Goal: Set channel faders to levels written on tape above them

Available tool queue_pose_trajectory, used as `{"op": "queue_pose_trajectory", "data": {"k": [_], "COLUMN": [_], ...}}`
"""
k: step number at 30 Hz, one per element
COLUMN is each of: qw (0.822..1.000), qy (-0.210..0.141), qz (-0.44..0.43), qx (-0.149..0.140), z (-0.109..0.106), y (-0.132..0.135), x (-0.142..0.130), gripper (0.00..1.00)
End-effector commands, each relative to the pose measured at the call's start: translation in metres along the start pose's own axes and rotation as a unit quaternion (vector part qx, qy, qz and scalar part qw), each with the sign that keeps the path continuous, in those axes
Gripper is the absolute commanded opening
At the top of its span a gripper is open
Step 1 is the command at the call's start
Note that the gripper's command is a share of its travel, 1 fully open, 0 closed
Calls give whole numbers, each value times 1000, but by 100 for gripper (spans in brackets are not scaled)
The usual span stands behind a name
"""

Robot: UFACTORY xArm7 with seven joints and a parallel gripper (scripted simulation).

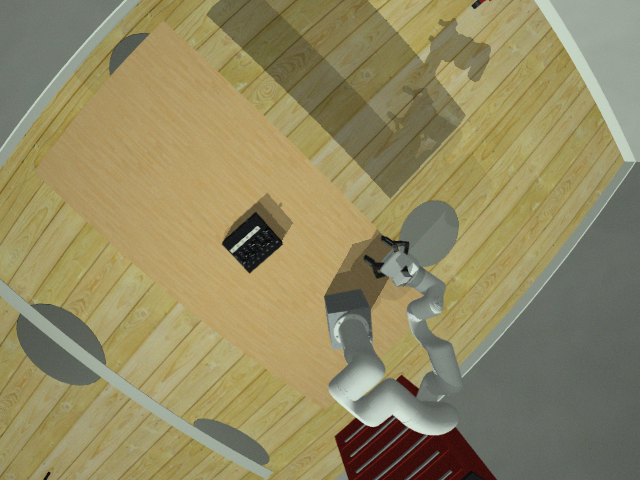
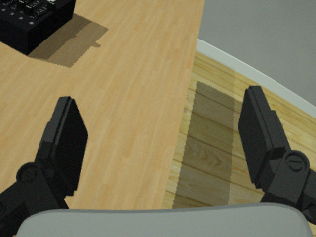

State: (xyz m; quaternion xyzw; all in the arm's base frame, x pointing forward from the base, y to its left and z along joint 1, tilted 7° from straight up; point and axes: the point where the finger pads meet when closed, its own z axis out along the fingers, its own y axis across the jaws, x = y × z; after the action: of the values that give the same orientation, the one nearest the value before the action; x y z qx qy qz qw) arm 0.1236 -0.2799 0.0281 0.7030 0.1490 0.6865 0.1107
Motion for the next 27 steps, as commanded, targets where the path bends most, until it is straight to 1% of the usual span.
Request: {"op": "queue_pose_trajectory", "data": {"k": [1, 20, 22, 24, 27], "qw": [1000, 1000, 1000, 999, 994], "qy": [0, -3, -13, -32, -79], "qz": [-1, -1, 0, 0, -4], "qx": [0, 3, 12, 29, 73], "z": [0, -1, -3, -6, -8], "y": [1, 1, 5, 11, 30], "x": [1, 0, 0, 0, 2], "gripper": [100, 100, 100, 100, 100]}}
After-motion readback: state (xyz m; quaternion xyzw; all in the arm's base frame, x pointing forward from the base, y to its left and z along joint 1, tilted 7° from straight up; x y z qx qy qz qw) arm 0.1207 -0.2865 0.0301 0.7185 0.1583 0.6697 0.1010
